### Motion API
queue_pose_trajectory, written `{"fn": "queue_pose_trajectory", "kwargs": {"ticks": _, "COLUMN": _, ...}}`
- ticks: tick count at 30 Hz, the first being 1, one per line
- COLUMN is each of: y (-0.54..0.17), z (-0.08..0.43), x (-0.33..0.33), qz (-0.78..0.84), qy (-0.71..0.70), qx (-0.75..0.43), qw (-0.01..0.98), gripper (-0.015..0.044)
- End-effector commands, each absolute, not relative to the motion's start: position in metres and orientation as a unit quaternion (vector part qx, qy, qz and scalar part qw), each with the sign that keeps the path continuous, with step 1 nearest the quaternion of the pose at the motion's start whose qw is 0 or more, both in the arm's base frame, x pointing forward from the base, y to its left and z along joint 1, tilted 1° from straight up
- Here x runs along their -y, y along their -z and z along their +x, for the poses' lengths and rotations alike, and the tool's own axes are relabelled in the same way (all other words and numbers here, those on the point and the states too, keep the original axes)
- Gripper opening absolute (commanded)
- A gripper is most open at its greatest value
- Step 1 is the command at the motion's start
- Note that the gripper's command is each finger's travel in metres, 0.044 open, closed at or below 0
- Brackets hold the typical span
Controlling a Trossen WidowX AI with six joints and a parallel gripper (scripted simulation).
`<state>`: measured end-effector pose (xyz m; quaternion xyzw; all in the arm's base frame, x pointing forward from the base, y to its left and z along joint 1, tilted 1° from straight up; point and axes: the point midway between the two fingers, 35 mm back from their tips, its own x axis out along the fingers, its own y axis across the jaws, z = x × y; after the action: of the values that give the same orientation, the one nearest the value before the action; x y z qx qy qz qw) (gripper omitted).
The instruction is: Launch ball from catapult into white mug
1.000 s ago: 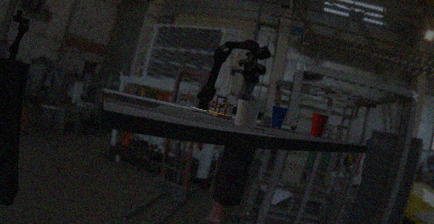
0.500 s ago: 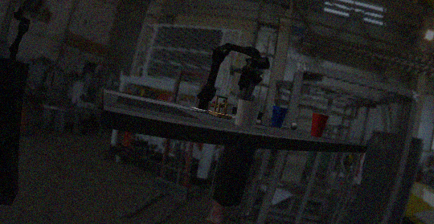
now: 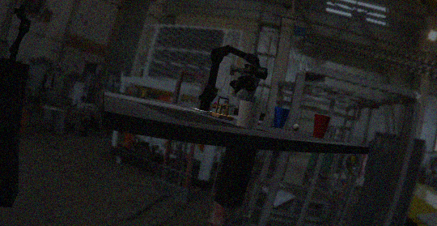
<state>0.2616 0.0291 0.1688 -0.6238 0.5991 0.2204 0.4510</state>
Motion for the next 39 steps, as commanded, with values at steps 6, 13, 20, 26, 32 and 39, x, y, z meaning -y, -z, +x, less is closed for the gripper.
{"fn": "queue_pose_trajectory", "kwargs": {"ticks": 6, "y": -0.158, "z": 0.23, "x": -0.025, "qz": -0.698, "qy": -0.266, "qx": -0.576, "qw": 0.331, "gripper": 0.0}}
{"fn": "queue_pose_trajectory", "kwargs": {"ticks": 13, "y": -0.152, "z": 0.209, "x": -0.02, "qz": -0.743, "qy": -0.295, "qx": -0.551, "qw": 0.239, "gripper": 0.0}}
{"fn": "queue_pose_trajectory", "kwargs": {"ticks": 20, "y": -0.15, "z": 0.209, "x": -0.021, "qz": -0.744, "qy": -0.295, "qx": -0.55, "qw": 0.236, "gripper": 0.0}}
{"fn": "queue_pose_trajectory", "kwargs": {"ticks": 26, "y": -0.14, "z": 0.211, "x": -0.022, "qz": -0.744, "qy": -0.295, "qx": -0.55, "qw": 0.236, "gripper": 0.0}}
{"fn": "queue_pose_trajectory", "kwargs": {"ticks": 32, "y": -0.13, "z": 0.212, "x": -0.023, "qz": -0.744, "qy": -0.295, "qx": -0.55, "qw": 0.236, "gripper": 0.0}}
{"fn": "queue_pose_trajectory", "kwargs": {"ticks": 39, "y": -0.119, "z": 0.213, "x": -0.023, "qz": -0.744, "qy": -0.295, "qx": -0.55, "qw": 0.236, "gripper": 0.0}}
